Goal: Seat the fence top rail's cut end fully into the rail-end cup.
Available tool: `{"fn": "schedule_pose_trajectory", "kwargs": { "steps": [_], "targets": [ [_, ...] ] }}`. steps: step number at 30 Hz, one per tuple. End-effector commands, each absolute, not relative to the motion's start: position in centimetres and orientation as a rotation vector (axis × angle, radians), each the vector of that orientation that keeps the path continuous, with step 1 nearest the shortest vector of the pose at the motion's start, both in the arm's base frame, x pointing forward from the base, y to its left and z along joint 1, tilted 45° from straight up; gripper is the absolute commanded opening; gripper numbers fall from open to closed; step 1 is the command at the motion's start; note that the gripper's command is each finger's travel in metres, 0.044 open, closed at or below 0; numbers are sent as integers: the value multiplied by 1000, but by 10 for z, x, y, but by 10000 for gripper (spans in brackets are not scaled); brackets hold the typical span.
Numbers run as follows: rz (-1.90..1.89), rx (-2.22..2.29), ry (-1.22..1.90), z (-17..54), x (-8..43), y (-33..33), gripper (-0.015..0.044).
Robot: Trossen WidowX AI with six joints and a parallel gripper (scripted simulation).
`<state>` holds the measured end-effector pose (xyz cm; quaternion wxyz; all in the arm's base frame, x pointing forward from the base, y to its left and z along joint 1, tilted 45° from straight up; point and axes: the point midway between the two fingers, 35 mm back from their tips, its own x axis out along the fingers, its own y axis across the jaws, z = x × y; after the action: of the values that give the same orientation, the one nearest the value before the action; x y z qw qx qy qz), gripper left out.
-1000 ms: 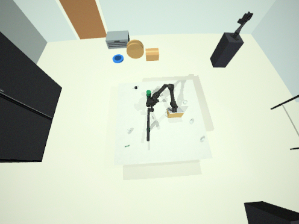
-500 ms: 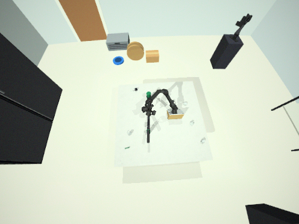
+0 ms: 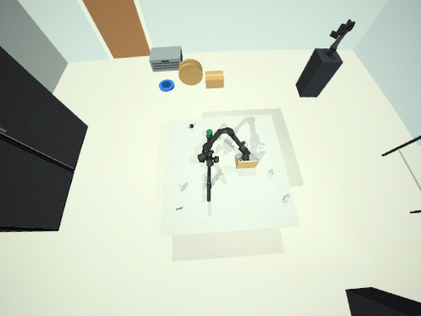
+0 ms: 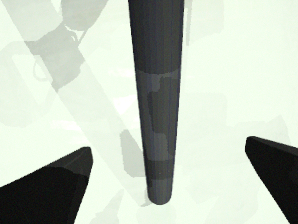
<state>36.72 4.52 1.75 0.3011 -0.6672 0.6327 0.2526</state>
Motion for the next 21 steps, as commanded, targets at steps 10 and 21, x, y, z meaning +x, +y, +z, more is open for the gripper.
{"fn": "schedule_pose_trajectory", "kwargs": {
  "steps": [10,21],
  "targets": [
    [676,-1773,1696,-3,366,23,440],
    [676,-1773,1696,-14,368,13,440]
  ]
}}
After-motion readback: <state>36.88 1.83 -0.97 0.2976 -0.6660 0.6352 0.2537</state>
